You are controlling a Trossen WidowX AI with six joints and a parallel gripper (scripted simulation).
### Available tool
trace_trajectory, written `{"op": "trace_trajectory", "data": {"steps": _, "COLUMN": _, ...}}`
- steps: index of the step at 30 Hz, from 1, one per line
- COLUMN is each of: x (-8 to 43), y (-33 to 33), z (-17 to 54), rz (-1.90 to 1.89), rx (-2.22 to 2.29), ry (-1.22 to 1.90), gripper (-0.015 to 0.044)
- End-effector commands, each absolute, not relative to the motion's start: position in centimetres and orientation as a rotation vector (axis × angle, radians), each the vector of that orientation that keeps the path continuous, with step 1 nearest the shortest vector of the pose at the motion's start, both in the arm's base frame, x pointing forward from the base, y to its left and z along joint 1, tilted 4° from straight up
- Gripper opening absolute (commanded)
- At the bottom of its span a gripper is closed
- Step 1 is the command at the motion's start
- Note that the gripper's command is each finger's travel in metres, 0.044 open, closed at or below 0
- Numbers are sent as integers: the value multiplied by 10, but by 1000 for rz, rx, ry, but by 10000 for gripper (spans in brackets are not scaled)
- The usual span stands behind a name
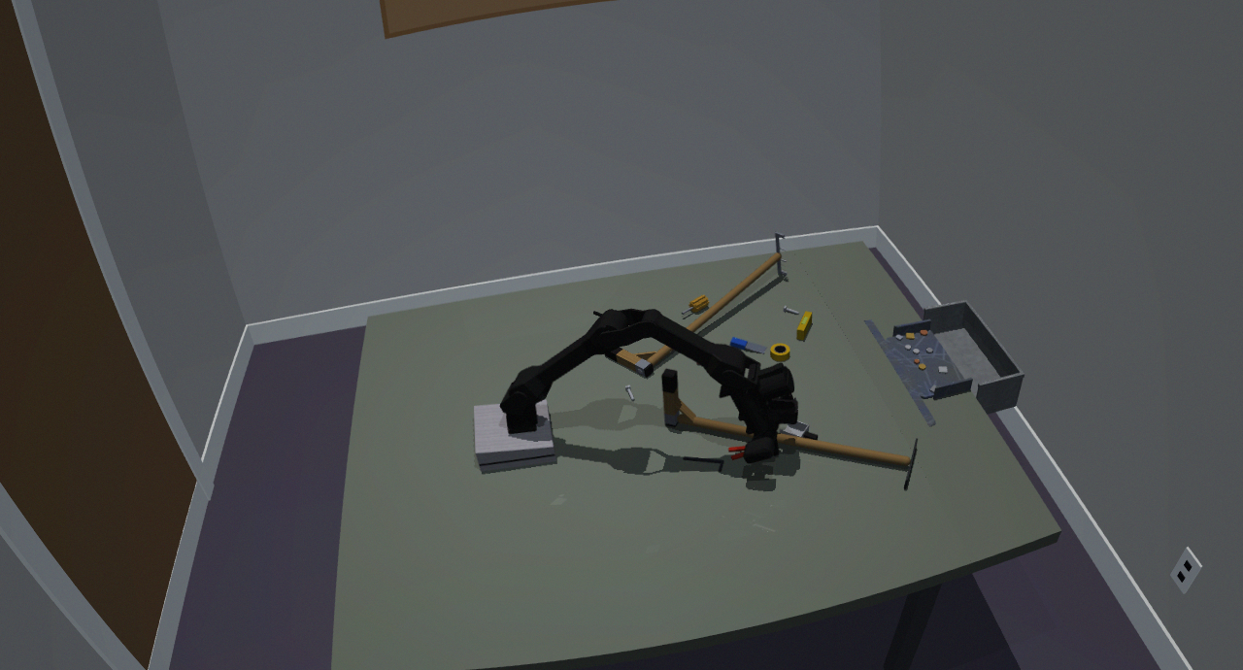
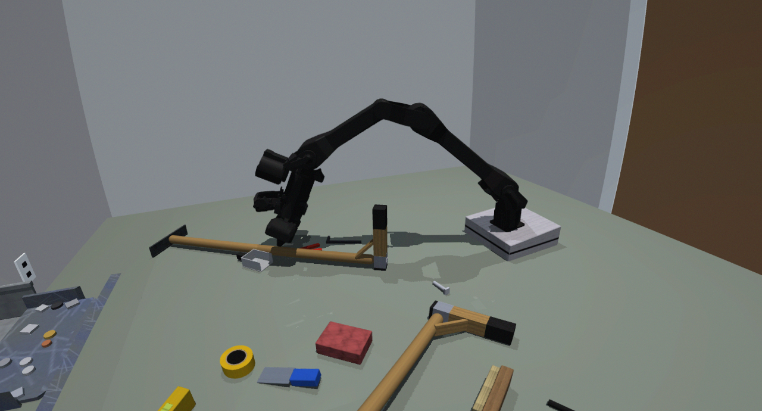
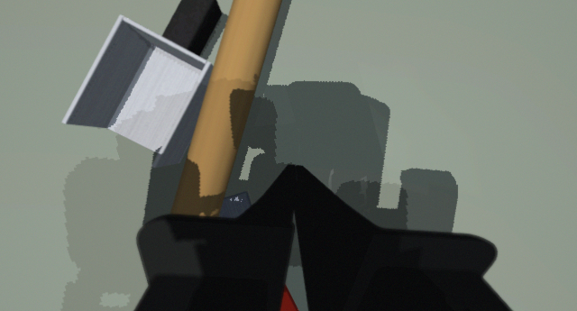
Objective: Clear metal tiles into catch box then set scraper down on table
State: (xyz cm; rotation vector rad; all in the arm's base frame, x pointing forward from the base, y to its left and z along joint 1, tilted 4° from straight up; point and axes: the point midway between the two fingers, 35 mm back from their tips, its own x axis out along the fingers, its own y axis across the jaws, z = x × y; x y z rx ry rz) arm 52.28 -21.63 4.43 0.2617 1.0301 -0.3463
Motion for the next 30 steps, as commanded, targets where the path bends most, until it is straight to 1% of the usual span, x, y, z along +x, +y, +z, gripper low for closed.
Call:
{"op": "trace_trajectory", "data": {"steps": 1, "x": 526, "y": -213, "z": 45, "rz": -350, "rx": 263, "ry": 1031, "gripper": 0}}
{"op": "trace_trajectory", "data": {"steps": 30, "x": 543, "y": -190, "z": 47, "rz": -349, "rx": 265, "ry": 1030, "gripper": 0}}
